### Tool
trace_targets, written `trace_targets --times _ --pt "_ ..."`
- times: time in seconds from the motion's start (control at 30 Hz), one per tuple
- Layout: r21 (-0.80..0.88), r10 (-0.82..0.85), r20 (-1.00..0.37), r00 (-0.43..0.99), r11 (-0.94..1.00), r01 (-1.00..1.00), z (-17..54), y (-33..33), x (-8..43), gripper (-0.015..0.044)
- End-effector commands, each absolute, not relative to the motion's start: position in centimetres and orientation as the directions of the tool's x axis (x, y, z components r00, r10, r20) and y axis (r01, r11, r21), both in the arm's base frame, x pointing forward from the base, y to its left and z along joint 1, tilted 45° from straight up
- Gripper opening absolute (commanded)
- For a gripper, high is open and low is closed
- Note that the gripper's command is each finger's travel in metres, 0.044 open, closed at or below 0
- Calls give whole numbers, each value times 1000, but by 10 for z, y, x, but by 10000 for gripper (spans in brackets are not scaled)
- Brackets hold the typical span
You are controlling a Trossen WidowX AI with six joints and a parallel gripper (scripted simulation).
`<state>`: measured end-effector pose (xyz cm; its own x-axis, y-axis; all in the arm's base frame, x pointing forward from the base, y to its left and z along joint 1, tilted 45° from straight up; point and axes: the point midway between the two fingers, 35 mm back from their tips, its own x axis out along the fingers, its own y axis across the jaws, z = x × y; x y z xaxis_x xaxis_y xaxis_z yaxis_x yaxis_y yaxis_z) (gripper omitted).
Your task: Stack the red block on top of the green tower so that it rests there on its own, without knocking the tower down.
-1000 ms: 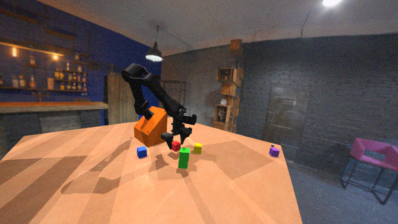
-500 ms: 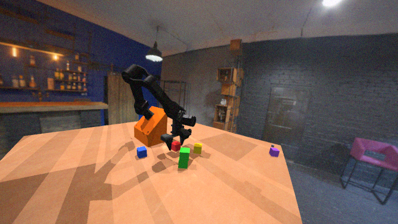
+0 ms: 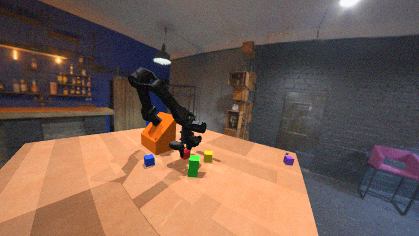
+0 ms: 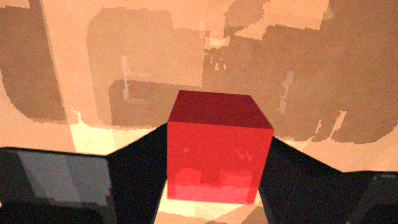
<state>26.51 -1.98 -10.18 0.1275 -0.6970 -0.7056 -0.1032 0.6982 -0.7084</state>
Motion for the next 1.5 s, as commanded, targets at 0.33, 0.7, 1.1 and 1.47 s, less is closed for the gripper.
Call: trace_targets --times 0.33,0.7,1.1,1.47 --pt "-709 -698 -705 127 697 -109 -85 -3 263 0" --pt "-708 -697 -706 127 698 -109 -50 33 256 0" --pt "-707 -696 -707 126 699 -109 -20 63 251 0" --pt "-704 -693 -710 127 701 -110 -14 64 270 0"
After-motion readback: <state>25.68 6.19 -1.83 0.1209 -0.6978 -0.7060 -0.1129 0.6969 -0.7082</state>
